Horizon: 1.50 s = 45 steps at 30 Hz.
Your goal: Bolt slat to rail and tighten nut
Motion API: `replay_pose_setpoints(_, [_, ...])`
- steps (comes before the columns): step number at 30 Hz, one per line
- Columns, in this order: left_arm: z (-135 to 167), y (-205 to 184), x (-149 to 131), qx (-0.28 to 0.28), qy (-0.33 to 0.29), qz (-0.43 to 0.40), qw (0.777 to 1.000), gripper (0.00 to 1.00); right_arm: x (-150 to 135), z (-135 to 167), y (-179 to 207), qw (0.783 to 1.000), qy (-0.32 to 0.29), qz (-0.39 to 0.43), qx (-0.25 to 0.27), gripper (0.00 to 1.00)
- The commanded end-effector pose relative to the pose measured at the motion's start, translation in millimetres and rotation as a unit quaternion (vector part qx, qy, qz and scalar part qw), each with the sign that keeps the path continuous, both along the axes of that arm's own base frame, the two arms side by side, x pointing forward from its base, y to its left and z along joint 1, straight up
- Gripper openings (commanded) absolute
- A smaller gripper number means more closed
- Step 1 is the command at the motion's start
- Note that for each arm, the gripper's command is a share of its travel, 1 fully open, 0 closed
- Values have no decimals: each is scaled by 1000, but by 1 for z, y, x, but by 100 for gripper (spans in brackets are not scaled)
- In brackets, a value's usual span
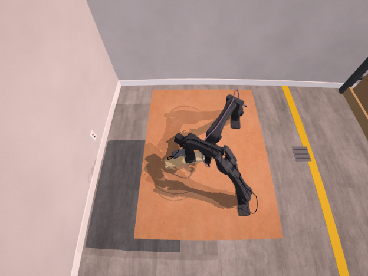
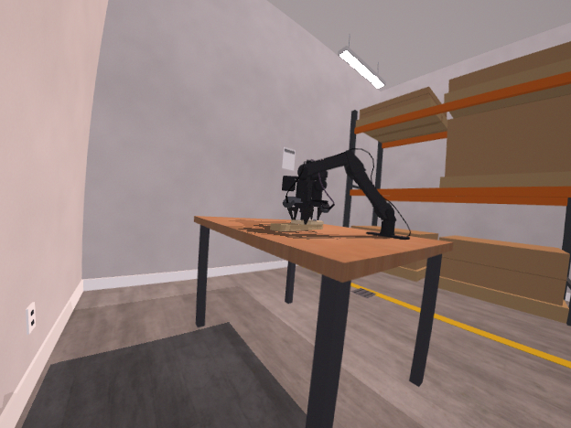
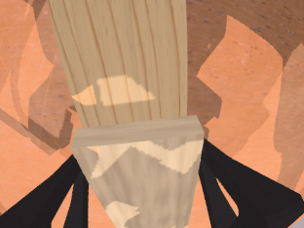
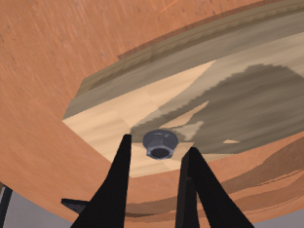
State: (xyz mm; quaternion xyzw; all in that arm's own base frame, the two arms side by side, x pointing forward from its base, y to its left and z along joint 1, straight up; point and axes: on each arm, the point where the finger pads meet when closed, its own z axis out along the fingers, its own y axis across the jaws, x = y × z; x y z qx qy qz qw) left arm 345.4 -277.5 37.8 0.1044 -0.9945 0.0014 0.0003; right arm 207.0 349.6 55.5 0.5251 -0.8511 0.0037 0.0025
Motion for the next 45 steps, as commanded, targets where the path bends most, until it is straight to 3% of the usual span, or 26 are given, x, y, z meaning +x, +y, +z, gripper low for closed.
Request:
replay_pose_setpoints(1, [5, -1, 1, -3, -6, 1, 1000, 72, 2, 9, 4, 990, -3, 139, 8, 34])
replay_pose_setpoints(6, [5, -1, 1, -3, -6, 1, 1000, 72, 2, 10, 4, 967, -4, 254, 7, 34])
replay_pose_setpoints(12, [5, -1, 1, -3, -6, 1, 1000, 72, 2, 10, 4, 922, -4, 386, 6, 34])
replay_pose_setpoints(14, [5, -1, 1, -3, -6, 1, 1000, 72, 2, 10, 4, 922, -4, 386, 6, 34])
replay_pose_setpoints(15, [5, -1, 1, -3, -6, 1, 1000, 72, 2, 10, 4, 898, -4, 440, 5, 34])
replay_pose_setpoints(21, [5, -1, 1, -3, -6, 1, 1000, 72, 2, 11, 4, 829, -4, 559, 6, 34])
replay_pose_setpoints(22, [5, -1, 1, -3, -6, 1, 1000, 72, 2, 11, 4, 825, -4, 565, 7, 34])
replay_pose_setpoints(45, [5, -1, 1, -3, -6, 1, 1000, 72, 2, 11, 4, 825, -4, 565, 7, 34])
